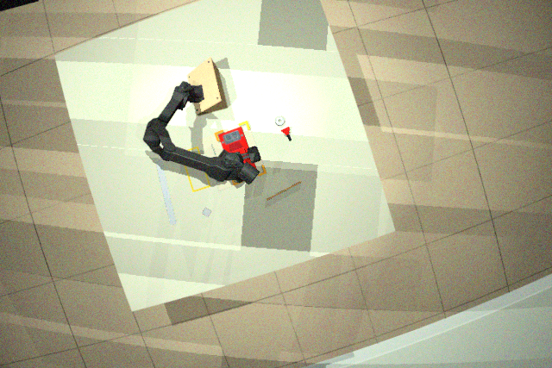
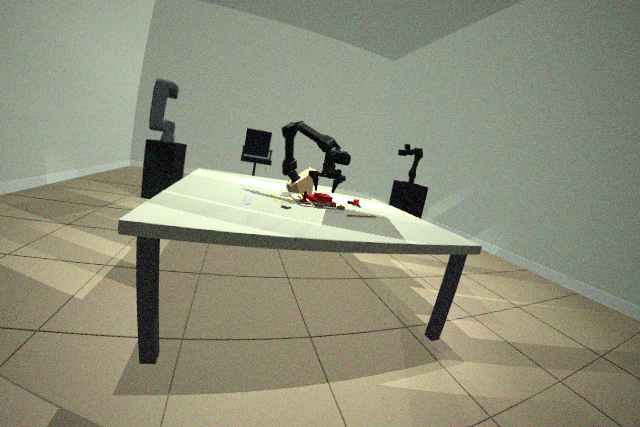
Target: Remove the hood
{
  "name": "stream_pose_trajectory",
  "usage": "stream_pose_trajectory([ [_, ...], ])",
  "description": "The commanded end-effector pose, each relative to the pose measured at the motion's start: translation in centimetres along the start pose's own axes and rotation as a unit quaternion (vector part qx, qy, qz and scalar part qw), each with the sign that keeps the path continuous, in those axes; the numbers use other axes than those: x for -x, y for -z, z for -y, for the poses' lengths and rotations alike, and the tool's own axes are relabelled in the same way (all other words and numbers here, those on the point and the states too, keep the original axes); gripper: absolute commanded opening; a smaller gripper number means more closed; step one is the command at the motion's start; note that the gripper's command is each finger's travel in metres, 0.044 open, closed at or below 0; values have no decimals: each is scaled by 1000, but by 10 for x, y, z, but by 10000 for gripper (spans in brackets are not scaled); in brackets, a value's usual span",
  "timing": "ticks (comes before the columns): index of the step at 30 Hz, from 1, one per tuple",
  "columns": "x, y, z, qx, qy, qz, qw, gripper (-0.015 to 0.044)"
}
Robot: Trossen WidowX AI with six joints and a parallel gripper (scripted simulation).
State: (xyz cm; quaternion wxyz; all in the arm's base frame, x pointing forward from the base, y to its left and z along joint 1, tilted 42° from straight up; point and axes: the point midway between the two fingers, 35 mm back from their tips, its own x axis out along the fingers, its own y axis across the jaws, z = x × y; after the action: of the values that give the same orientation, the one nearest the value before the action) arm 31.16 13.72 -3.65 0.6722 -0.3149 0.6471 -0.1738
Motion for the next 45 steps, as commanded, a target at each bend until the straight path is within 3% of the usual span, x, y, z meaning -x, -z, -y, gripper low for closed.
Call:
stream_pose_trajectory([
  [1,-4,0,1,2,3,0,1000,440],
  [45,-26,1,2,2,4,0,1000,440],
])
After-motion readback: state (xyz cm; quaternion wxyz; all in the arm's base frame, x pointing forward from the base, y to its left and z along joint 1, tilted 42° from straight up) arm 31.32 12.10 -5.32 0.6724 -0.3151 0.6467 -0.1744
